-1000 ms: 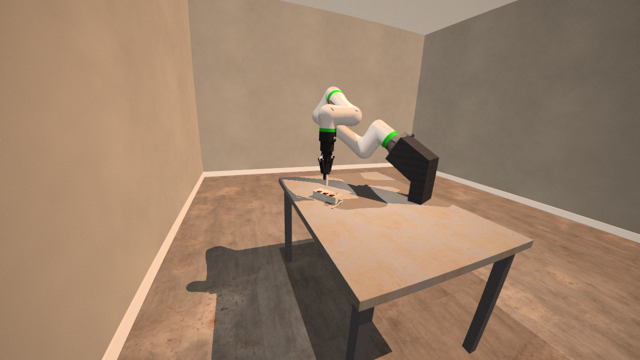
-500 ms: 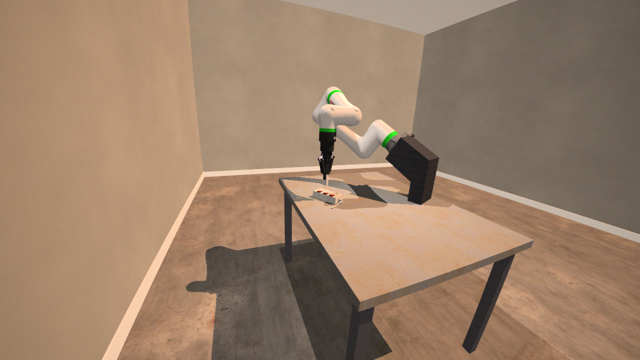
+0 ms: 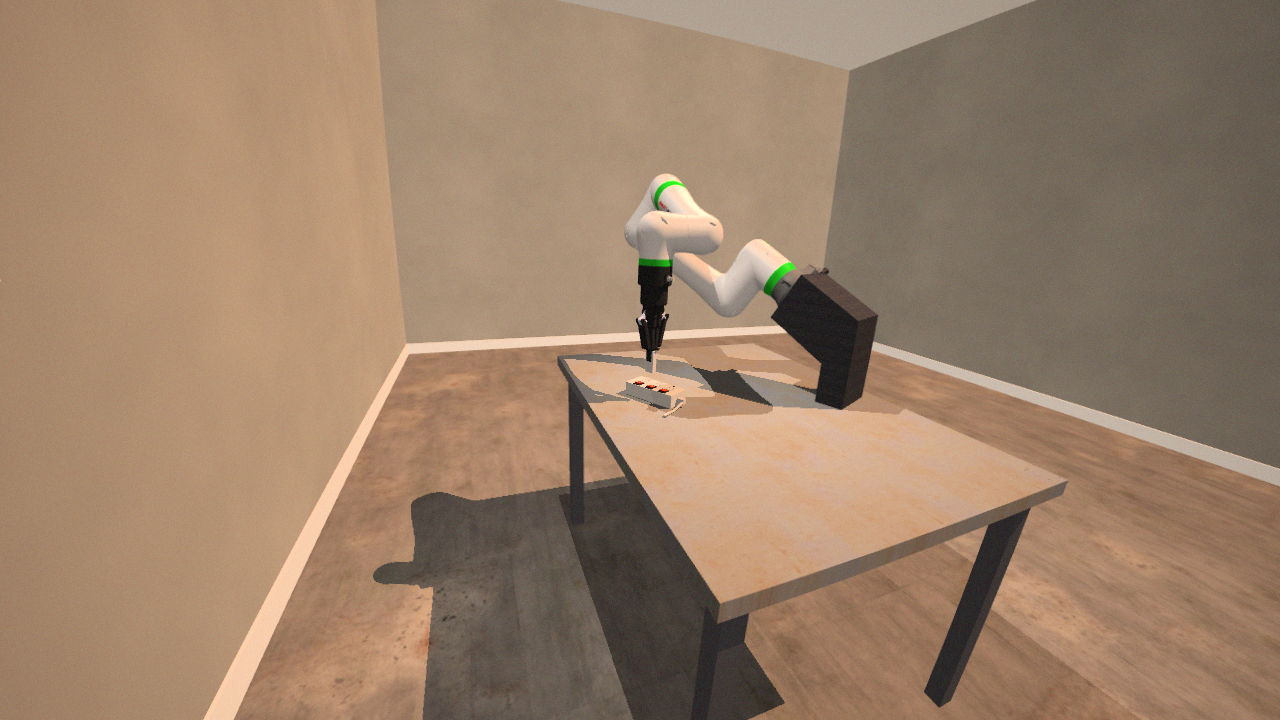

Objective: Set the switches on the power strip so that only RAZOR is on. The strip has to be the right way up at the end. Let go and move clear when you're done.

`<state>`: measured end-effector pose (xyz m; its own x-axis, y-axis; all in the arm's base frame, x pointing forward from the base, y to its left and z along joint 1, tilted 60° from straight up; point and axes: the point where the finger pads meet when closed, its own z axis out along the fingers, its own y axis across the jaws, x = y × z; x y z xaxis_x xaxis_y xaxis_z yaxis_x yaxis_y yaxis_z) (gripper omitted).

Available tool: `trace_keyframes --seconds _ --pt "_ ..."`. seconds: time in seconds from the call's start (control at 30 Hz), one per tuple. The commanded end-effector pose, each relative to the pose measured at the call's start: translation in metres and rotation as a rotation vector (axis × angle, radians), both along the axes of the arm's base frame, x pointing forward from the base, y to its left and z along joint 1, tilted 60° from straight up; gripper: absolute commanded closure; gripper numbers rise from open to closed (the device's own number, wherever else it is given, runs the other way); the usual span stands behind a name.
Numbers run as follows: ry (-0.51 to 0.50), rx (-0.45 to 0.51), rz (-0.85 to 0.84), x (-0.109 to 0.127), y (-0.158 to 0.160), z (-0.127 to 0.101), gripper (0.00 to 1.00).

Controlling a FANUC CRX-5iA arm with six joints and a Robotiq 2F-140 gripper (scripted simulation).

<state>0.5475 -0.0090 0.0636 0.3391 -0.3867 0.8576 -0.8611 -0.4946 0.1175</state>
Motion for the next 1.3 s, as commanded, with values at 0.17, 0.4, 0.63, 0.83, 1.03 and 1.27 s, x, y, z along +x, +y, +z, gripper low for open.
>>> trace_keyframes --seconds 0.17,0.4,0.63,0.83,1.03,1.27 --pt "0.000 0.000 0.000 0.003 -0.006 -0.004 1.00" --pt "0.000 0.000 0.000 0.006 -0.011 -0.007 1.00" --pt "0.000 0.000 0.000 0.010 -0.019 -0.012 1.00" --pt "0.000 0.000 0.000 0.011 -0.022 -0.014 1.00" --pt "0.000 0.000 0.000 0.014 -0.026 -0.017 1.00" --pt "0.000 0.000 0.000 0.015 -0.029 -0.018 1.00"
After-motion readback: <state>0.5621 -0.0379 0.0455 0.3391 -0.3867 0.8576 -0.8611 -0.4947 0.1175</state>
